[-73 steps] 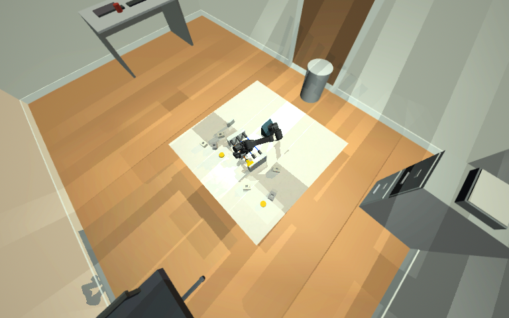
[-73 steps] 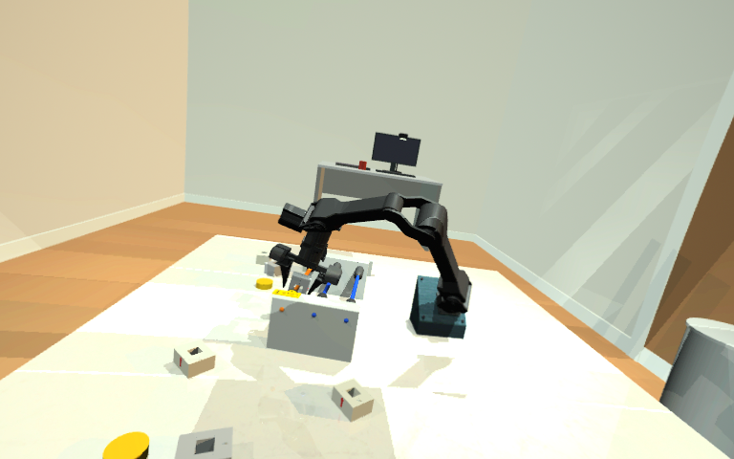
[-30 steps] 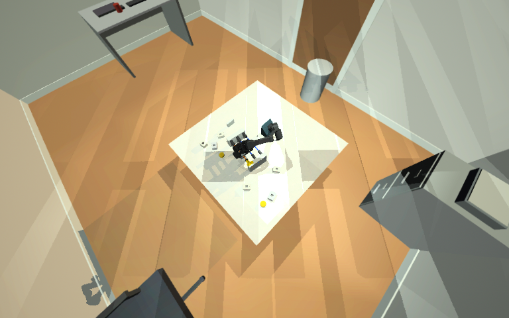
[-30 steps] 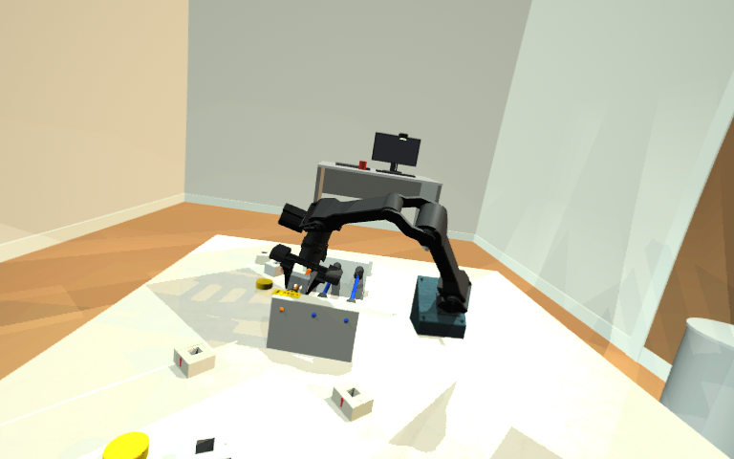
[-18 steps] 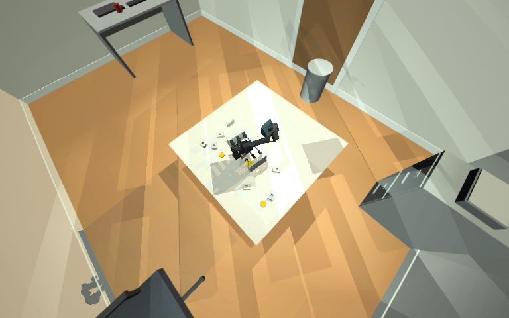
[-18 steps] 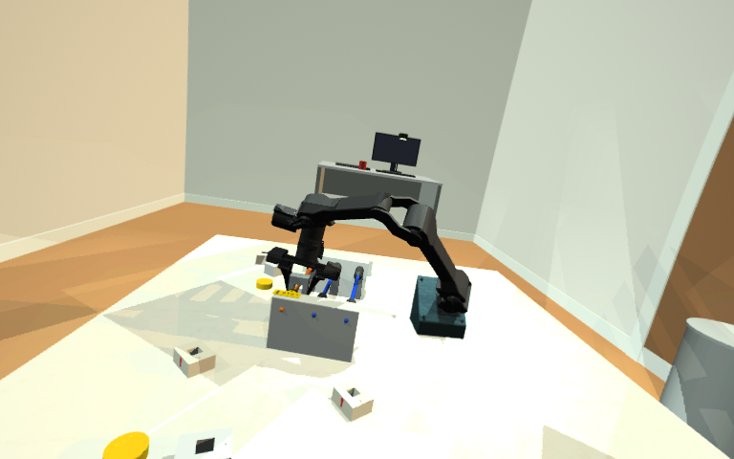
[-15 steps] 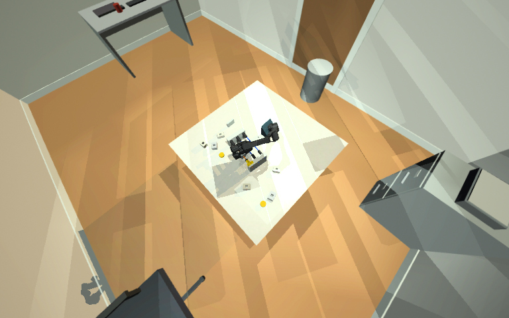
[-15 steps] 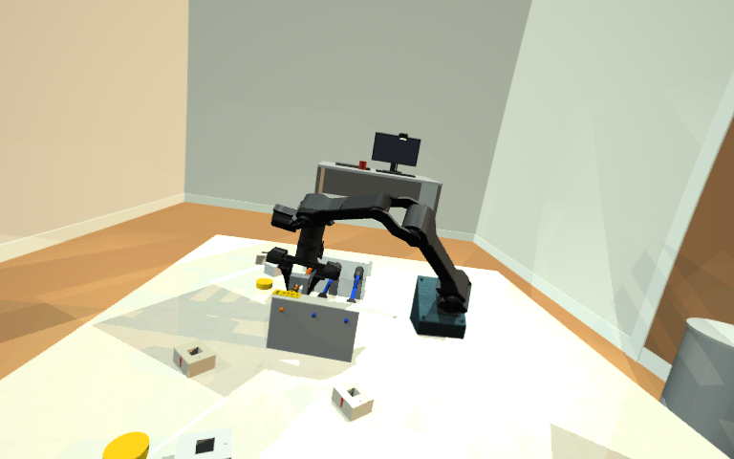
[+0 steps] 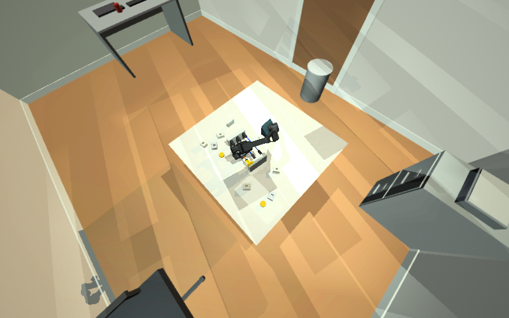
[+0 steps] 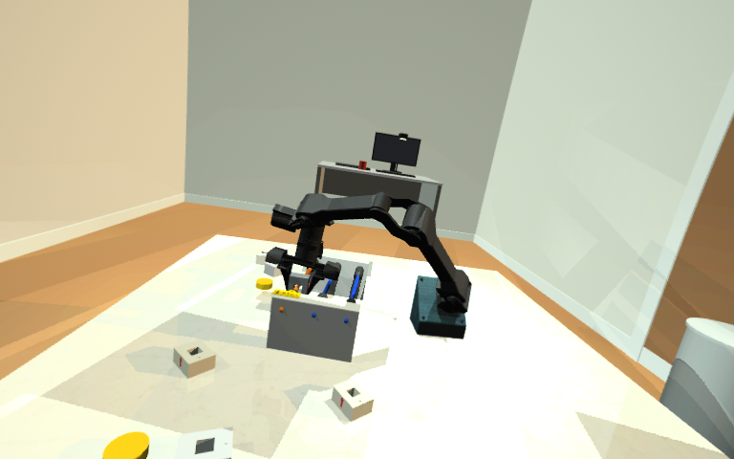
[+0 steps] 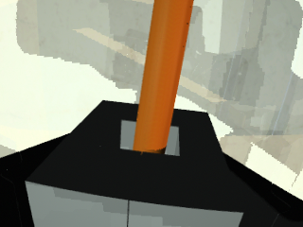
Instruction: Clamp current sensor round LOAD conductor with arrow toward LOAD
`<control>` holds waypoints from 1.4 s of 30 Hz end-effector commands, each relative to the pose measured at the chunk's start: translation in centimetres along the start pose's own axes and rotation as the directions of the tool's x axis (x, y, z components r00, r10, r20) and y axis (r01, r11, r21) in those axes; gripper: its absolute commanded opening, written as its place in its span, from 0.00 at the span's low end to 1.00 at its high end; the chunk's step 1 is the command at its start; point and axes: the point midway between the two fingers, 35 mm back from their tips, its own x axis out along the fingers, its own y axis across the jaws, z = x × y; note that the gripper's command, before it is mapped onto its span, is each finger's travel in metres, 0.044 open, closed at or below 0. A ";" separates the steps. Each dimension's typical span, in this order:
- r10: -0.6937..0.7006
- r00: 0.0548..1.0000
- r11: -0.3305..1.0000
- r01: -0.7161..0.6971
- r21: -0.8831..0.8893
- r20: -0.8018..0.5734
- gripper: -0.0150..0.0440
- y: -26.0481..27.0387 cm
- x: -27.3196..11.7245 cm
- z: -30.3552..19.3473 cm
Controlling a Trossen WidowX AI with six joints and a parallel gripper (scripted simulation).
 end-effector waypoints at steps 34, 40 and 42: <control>-0.001 1.000 1.000 0.001 0.001 0.000 0.69 0.0 0.0 0.0; -0.001 1.000 1.000 0.001 0.001 0.000 0.92 0.0 0.0 0.0; -0.001 1.000 1.000 0.001 0.001 0.000 1.00 0.0 0.0 0.0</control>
